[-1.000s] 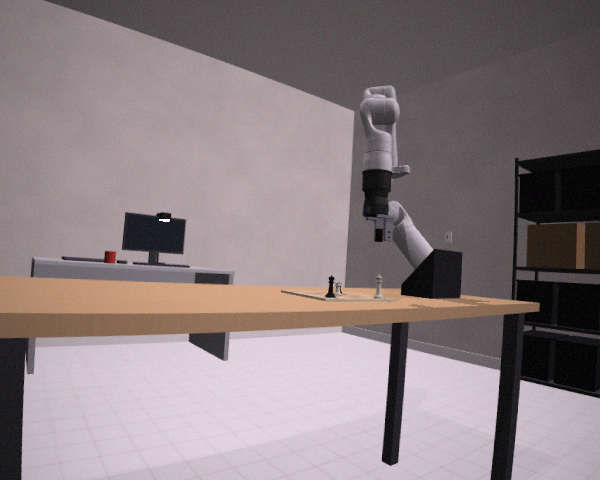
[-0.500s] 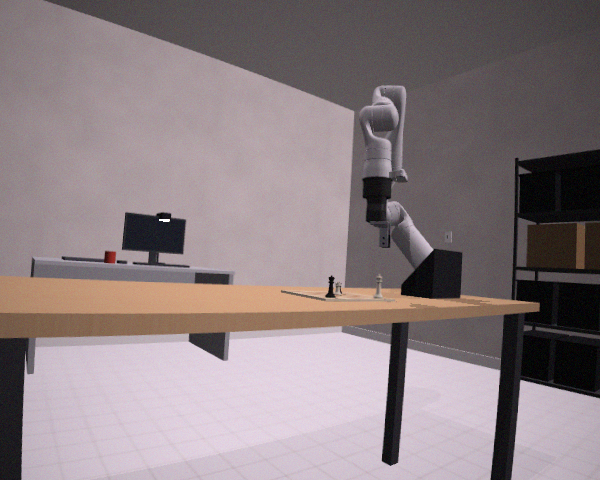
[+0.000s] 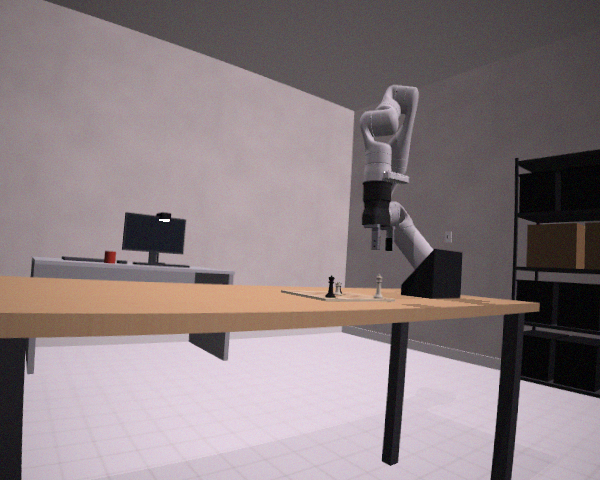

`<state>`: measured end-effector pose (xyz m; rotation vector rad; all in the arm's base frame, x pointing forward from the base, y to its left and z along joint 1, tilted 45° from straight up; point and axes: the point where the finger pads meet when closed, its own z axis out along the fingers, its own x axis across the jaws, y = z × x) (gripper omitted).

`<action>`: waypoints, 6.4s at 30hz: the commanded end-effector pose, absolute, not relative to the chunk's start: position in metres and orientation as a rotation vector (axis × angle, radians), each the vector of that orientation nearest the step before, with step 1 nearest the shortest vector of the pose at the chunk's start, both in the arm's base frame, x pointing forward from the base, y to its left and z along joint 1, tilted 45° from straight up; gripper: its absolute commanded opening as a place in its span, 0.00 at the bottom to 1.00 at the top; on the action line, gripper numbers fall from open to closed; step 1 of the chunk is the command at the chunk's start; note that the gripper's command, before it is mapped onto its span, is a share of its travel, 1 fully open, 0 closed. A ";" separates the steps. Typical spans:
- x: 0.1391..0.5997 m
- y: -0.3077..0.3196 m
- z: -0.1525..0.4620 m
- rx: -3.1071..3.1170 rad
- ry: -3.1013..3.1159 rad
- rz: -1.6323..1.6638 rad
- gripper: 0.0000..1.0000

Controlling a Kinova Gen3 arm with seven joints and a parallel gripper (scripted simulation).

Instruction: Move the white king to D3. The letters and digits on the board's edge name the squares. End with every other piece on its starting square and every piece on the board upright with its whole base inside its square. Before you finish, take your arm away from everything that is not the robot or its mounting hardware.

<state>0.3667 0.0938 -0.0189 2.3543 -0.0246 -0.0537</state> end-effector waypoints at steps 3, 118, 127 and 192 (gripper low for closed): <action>0.368 0.093 -0.020 2.346 -0.179 0.033 1.00; 0.369 0.056 -0.056 2.339 -0.291 0.089 0.79; 0.369 0.056 -0.056 2.339 -0.291 0.089 0.79; 0.372 0.058 -0.057 2.342 -0.288 0.092 0.79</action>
